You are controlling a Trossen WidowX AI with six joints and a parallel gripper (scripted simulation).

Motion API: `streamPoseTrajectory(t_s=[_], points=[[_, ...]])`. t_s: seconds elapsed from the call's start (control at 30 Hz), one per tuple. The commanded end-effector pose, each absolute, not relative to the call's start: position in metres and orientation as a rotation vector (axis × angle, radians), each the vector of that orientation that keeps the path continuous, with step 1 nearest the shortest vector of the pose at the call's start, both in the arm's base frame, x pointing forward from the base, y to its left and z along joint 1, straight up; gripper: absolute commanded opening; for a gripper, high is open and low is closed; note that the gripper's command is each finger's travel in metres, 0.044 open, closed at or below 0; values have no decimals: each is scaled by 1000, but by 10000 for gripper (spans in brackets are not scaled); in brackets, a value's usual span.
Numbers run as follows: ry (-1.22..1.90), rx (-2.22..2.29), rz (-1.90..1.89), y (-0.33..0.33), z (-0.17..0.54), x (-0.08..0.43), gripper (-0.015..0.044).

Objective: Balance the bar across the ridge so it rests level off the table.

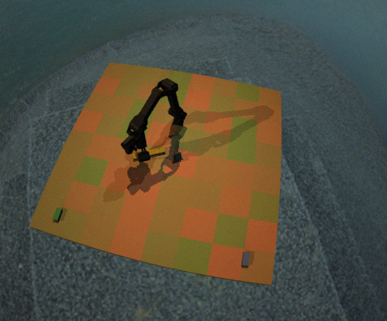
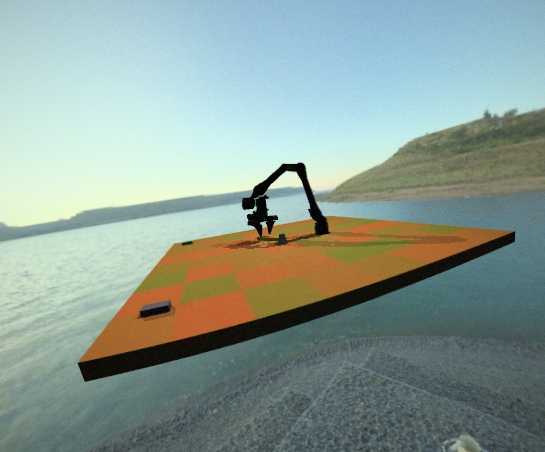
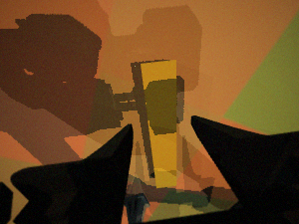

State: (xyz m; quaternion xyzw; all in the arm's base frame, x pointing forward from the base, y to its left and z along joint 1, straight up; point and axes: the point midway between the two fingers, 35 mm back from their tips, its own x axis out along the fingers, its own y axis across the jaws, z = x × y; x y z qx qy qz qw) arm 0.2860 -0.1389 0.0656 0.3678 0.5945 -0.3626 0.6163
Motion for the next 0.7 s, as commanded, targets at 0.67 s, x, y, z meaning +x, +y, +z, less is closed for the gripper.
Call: streamPoseTrajectory(t_s=[0.67], points=[[1374,847,-844,-139,47,284,315]])
